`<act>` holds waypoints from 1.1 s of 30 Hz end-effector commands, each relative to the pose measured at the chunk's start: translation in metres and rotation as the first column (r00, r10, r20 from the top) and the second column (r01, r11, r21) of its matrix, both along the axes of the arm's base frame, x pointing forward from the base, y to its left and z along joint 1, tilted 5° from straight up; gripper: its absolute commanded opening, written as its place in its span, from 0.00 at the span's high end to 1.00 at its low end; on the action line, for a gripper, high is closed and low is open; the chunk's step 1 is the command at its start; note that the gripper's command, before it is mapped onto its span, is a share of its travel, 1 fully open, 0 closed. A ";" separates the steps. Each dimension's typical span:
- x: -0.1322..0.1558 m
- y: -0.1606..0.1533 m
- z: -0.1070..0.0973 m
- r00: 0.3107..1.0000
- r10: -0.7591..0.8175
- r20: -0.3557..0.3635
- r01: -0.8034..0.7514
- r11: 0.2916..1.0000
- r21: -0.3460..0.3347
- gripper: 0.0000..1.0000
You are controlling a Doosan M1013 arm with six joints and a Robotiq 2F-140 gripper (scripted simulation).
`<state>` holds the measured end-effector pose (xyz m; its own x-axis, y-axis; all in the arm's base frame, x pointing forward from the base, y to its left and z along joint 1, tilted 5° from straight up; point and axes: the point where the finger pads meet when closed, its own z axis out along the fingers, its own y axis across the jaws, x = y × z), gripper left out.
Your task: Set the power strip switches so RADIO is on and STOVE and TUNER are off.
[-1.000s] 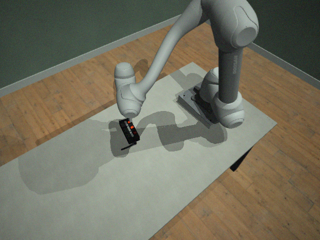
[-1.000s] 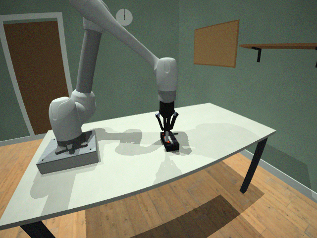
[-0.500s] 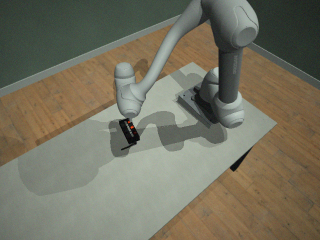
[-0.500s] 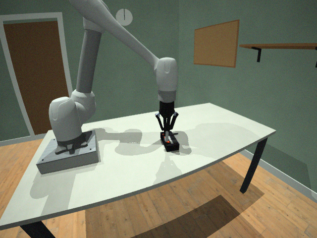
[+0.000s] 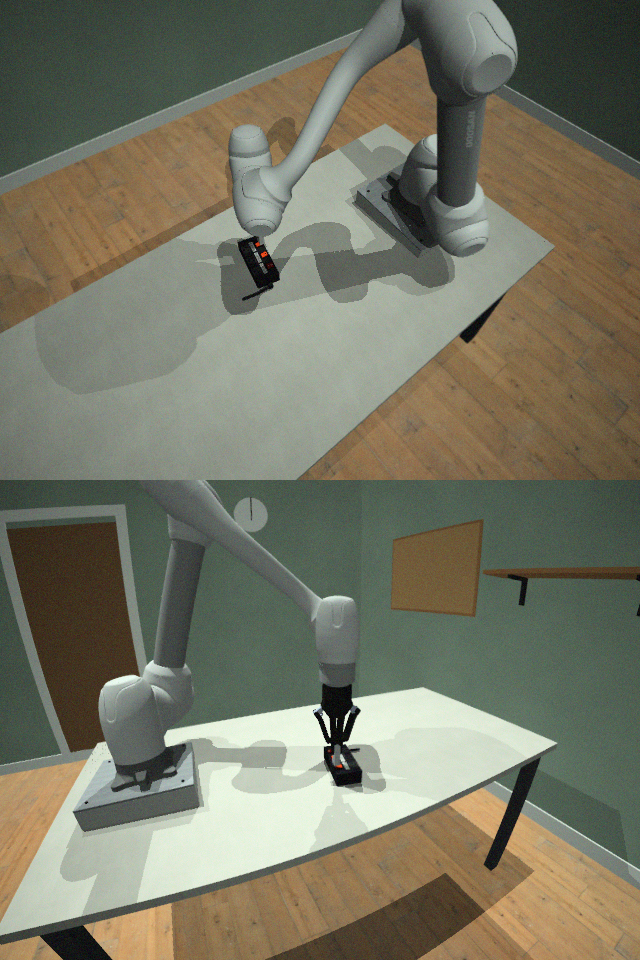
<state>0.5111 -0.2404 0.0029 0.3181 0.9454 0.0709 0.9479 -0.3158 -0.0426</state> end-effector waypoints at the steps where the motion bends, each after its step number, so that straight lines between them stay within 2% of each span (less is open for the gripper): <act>1: 0.000 0.000 0.000 1.000 0.000 0.000 0.000 1.000 0.000 1.00; 33: 0.000 0.001 -0.008 1.000 0.000 0.000 0.000 1.000 0.000 1.00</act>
<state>0.5110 -0.2397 -0.0048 0.3181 0.9454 0.0709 0.9479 -0.3158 -0.0426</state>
